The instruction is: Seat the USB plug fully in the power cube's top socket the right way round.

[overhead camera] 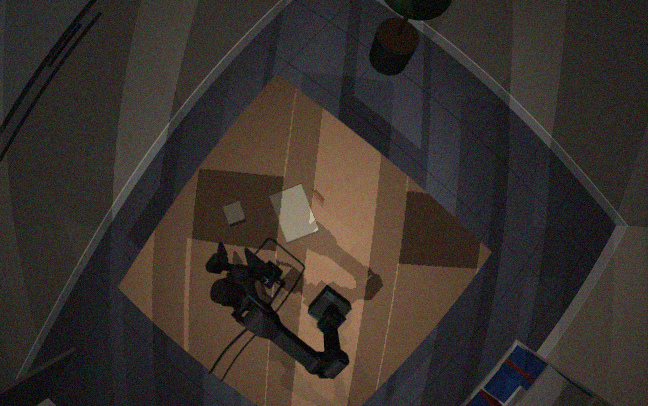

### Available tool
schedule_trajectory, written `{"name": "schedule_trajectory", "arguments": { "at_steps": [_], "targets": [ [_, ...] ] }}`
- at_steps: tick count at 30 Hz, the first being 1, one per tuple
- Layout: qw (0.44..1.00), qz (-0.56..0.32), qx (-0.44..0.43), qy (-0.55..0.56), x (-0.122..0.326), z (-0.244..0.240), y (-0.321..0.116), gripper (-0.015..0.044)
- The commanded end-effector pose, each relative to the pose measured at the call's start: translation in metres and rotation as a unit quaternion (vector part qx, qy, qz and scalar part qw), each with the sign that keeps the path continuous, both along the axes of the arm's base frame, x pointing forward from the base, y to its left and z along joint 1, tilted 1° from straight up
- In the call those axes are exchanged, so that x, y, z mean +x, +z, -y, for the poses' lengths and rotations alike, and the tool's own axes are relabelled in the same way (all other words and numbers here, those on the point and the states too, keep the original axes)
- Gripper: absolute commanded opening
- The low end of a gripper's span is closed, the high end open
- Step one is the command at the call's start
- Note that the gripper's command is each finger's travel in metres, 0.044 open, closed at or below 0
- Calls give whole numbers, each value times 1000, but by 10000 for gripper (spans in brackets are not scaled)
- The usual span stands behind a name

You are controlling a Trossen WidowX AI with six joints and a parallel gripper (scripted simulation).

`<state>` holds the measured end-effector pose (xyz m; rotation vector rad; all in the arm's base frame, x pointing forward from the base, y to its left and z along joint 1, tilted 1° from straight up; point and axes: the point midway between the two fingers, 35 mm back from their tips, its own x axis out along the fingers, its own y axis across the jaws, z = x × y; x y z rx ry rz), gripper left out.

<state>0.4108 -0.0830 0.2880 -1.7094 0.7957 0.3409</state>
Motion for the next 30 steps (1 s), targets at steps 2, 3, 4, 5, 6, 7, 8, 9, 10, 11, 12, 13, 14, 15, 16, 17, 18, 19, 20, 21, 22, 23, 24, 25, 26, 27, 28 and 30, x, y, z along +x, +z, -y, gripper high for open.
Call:
{"name": "schedule_trajectory", "arguments": {
  "at_steps": [2,3,4,5,6,7,8,9,10,11,12,13,14,15,16,17,18,19,20,21,22,23,24,25,26,27,28,30],
  "targets": [
    [987,-132,91,18,-18,-45,-82,440],
    [981,-158,106,18,-25,-54,-96,440],
    [975,-186,121,17,-32,-62,-110,440],
    [967,-213,136,15,-40,-70,-124,440],
    [959,-242,150,12,-49,-78,-136,440],
    [949,-271,163,7,-59,-86,-149,440],
    [938,-301,175,2,-70,-94,-161,440],
    [925,-331,186,-6,-82,-102,-172,440],
    [913,-357,195,-13,-91,-107,-181,440],
    [903,-378,201,-20,-100,-110,-187,440],
    [900,-385,203,-22,-102,-112,-189,440],
    [900,-385,203,-22,-102,-112,-189,440],
    [900,-385,203,-22,-102,-112,-189,440],
    [900,-385,203,-22,-102,-111,-189,440],
    [900,-385,203,-22,-101,-110,-189,440],
    [900,-385,203,-22,-101,-110,-189,440],
    [900,-385,203,-22,-101,-110,-189,440],
    [900,-385,203,-22,-101,-110,-189,440],
    [900,-385,203,-22,-101,-109,-189,440],
    [900,-385,203,-22,-101,-109,-189,440],
    [900,-385,203,-22,-101,-109,-189,440],
    [900,-385,203,-22,-101,-109,-189,440],
    [900,-385,203,-22,-101,-109,-189,440],
    [900,-385,203,-22,-101,-109,-189,440],
    [900,-385,203,-22,-101,-109,-189,440],
    [900,-385,203,-22,-101,-109,-190,440],
    [900,-385,203,-22,-101,-109,-190,440],
    [900,-385,203,-22,-101,-109,-192,440]
  ]
}}
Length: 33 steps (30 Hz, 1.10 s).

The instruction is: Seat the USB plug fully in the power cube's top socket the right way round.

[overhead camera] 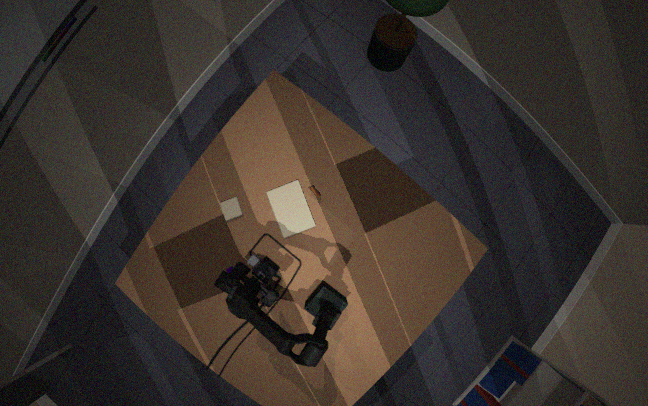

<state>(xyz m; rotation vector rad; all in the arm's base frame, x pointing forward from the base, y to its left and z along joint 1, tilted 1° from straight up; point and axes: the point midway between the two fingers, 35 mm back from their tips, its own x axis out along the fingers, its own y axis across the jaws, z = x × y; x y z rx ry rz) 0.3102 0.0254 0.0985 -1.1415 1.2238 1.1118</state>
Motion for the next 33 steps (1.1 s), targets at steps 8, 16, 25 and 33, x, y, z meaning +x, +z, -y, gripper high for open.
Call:
{"name": "schedule_trajectory", "arguments": {
  "at_steps": [8,16,25,33],
  "targets": [
    [1000,-1,3,-2,0,-1,-11,440],
    [1000,-1,3,-2,1,-1,-19,440],
    [1000,-1,3,-2,1,-1,-28,440],
    [1000,-1,0,0,1,0,-28,387]
  ]
}}
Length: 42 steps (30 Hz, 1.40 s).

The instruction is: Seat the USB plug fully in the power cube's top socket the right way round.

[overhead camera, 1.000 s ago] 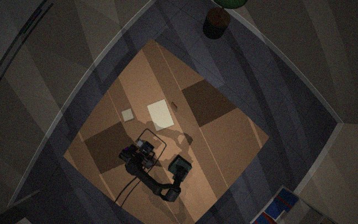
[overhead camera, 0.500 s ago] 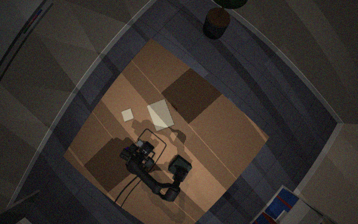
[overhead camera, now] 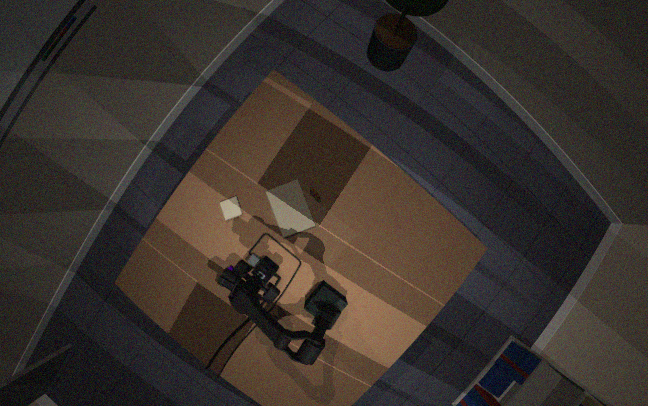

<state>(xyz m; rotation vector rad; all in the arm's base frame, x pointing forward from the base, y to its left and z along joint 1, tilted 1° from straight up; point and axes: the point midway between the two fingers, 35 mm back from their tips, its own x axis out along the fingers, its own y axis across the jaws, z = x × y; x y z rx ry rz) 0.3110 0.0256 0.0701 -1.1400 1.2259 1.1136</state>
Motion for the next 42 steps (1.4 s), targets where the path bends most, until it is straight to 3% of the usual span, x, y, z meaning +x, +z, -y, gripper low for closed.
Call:
{"name": "schedule_trajectory", "arguments": {
  "at_steps": [1,15,42],
  "targets": [
    [1000,0,0,0,0,0,0,361],
    [1000,0,0,0,0,0,0,0],
    [1000,0,0,0,0,0,6,0]
  ]
}}
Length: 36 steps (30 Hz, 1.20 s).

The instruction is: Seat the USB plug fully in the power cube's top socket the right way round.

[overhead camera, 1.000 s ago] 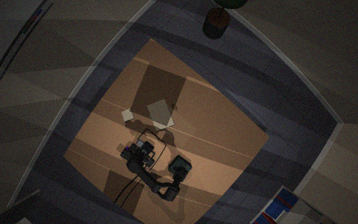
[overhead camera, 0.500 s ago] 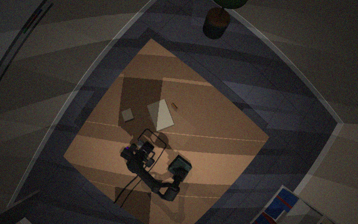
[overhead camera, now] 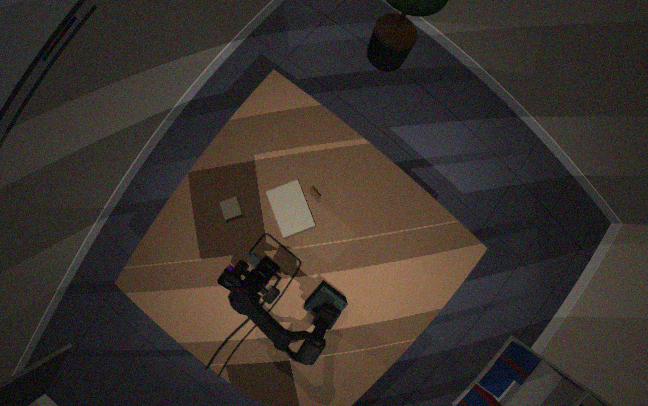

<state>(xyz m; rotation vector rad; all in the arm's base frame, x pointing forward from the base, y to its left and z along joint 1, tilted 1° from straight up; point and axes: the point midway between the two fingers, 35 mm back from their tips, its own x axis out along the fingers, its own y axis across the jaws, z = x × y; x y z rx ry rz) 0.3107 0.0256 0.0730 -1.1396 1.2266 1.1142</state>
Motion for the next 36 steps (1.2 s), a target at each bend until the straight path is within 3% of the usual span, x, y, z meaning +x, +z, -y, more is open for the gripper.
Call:
{"name": "schedule_trajectory", "arguments": {
  "at_steps": [1,36],
  "targets": [
    [1000,1,0,0,0,0,4,0],
    [1000,1,0,0,-1,0,27,0]
  ]
}}
